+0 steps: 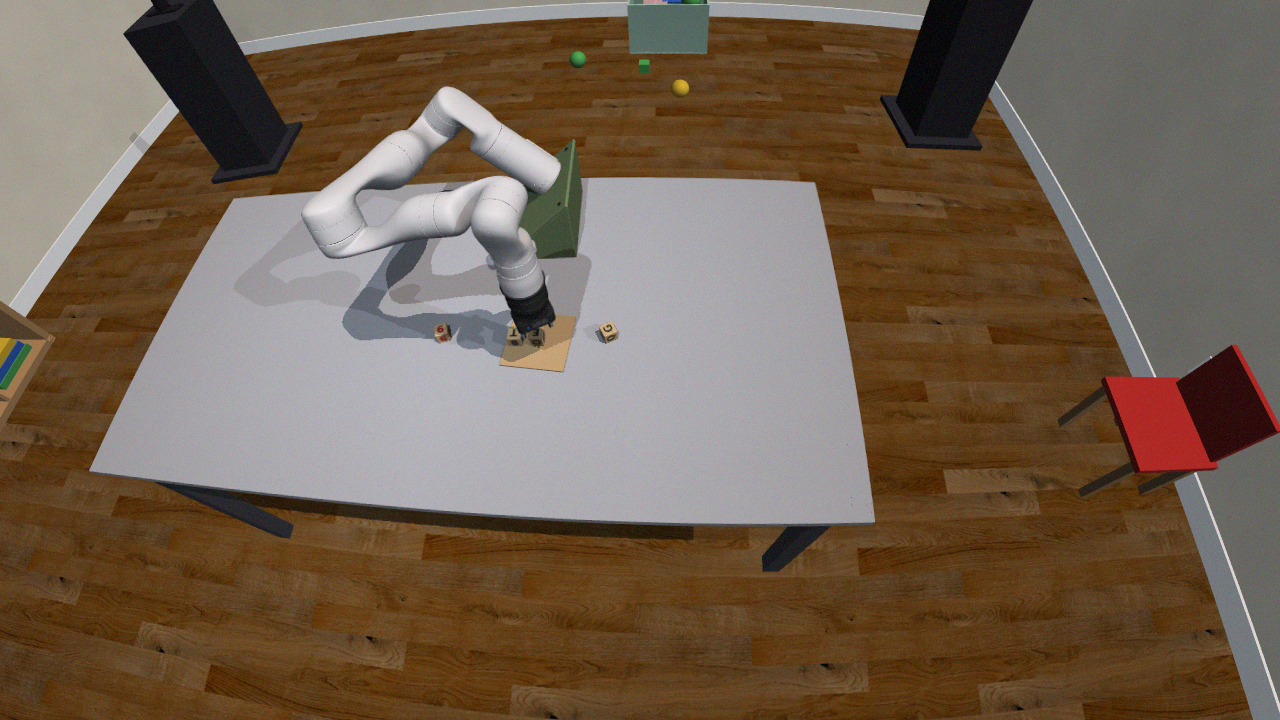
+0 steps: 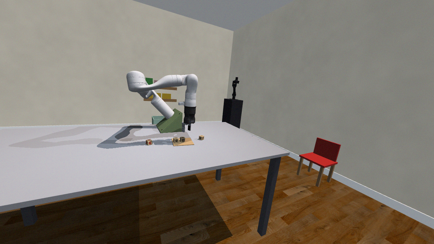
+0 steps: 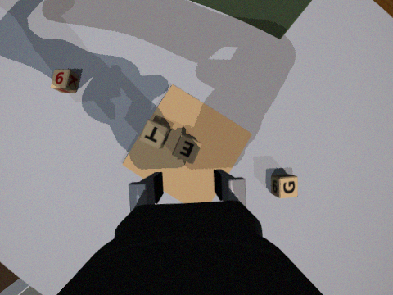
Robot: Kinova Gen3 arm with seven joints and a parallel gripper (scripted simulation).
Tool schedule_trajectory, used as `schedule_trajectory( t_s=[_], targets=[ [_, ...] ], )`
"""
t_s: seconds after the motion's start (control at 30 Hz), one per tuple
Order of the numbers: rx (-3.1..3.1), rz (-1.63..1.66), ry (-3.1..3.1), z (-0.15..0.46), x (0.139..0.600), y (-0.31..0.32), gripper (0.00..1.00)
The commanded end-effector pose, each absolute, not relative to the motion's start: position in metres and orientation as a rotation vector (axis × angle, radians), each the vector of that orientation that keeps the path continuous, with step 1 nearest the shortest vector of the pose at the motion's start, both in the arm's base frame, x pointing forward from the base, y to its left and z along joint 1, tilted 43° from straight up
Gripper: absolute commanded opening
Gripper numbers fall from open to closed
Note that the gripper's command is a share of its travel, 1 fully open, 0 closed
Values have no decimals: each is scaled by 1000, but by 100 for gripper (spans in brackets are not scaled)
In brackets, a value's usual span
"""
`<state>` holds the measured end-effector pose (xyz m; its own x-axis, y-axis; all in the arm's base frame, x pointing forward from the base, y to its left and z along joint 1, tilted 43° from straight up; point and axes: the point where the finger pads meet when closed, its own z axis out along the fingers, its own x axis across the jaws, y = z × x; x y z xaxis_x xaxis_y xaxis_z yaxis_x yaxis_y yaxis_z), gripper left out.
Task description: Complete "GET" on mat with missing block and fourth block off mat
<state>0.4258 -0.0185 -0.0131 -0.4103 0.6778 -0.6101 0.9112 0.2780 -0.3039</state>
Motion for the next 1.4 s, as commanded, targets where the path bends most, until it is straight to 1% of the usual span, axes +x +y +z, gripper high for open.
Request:
schedule_trajectory(
  t_s=[0.0, 0.17, 0.37, 1.37],
  targets=[
    [1439, -890, 2193, -13, 426, -18, 100],
    [1439, -890, 2193, -10, 426, -20, 100],
    [1437, -893, 2190, 19, 422, -52, 100],
    [1437, -894, 2190, 19, 422, -52, 100]
  ],
)
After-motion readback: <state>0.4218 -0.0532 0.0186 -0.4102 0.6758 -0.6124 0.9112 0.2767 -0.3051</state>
